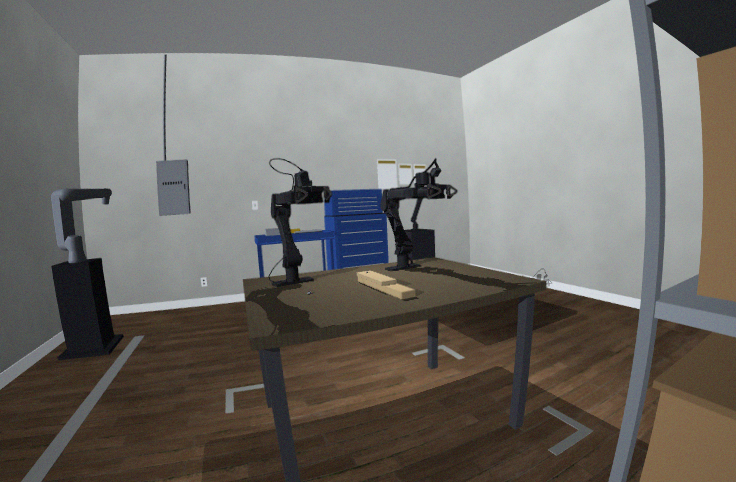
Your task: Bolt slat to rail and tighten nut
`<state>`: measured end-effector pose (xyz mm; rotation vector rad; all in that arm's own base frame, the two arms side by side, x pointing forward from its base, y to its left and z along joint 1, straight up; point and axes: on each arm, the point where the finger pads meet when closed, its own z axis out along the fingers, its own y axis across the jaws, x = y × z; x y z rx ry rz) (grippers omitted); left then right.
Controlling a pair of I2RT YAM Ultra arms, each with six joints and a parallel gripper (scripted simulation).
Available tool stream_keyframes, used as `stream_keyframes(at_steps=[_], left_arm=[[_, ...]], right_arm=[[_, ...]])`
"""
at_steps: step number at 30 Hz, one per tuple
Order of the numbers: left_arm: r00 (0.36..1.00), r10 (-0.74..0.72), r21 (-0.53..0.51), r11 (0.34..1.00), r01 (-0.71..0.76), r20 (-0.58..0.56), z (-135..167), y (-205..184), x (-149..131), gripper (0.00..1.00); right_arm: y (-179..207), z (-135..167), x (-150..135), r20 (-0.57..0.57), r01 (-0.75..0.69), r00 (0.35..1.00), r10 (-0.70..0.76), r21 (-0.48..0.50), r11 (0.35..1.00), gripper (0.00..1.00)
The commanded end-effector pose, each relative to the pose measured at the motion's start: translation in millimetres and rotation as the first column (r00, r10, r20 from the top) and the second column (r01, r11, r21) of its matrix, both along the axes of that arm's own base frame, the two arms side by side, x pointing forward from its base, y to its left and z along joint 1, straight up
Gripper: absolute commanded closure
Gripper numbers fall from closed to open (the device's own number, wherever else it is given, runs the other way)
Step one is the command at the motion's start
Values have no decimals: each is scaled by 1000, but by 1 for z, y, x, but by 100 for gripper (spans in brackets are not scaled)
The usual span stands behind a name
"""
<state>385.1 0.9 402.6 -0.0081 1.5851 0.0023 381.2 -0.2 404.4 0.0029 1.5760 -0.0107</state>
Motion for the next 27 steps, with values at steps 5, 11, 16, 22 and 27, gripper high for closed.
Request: stream_keyframes(at_steps=[5, 11, 16, 22, 27], left_arm=[[999, -1, 11, 1000, 0, 39, 12, 2, -7, 0], [1000, -7, 4, 1000, 7, 26, 9, 0, -4, 0], [1000, -7, 4, 1000, 7, 26, 9, 0, -4, 0], [1000, -7, 4, 1000, 7, 26, 9, 0, -4, 0], [1000, -7, 4, 1000, 7, 26, 9, 0, -4, 0]], right_arm=[[1, 7, -1, 18, -9, 1000, 9, 5, 1000, 0], [1, 7, -1, 18, -9, 1000, 9, 5, 1000, 0], [3, 10, -1, 19, -17, 1000, 17, 1, 1000, 0], [-1, -20, 9, -85, -16, 996, 7, -106, 994, 0], [-4, -49, 14, -179, -35, 984, -2, -199, 979, 0]])
